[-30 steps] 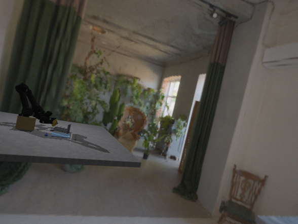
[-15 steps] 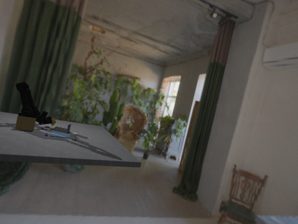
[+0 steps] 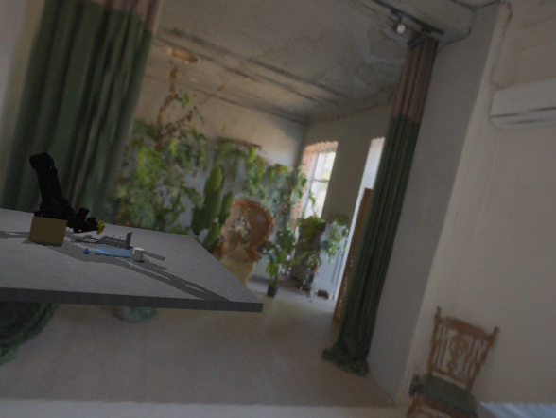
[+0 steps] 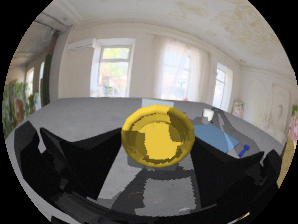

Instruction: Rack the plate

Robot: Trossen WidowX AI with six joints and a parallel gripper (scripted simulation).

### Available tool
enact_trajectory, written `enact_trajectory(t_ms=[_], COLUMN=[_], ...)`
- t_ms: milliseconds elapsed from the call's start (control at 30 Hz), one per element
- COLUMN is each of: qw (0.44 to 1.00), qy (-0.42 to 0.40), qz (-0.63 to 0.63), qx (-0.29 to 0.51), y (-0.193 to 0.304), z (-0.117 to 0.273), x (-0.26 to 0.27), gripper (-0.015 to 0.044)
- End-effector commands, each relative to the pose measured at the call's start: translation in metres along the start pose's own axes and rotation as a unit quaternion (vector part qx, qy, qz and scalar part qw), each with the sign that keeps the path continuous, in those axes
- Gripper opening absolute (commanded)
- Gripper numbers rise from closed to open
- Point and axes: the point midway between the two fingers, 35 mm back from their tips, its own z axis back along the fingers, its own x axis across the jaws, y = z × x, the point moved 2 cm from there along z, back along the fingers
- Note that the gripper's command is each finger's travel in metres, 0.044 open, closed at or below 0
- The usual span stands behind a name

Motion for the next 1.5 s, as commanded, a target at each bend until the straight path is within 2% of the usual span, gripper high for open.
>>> enact_trajectory(t_ms=[0, 1300, 1467], qw=[1.0, 1.0, 1.0], qy=[0.004, -0.003, -0.004], qz=[0.008, -0.01, -0.013], qx=[0.001, -0.003, -0.003], y=[0.0, 0.0, 0.016], z=[-0.008, -0.053, -0.053], x=[-0.002, 0.0, -0.001], gripper=[0.0, 0.0, 0.0])
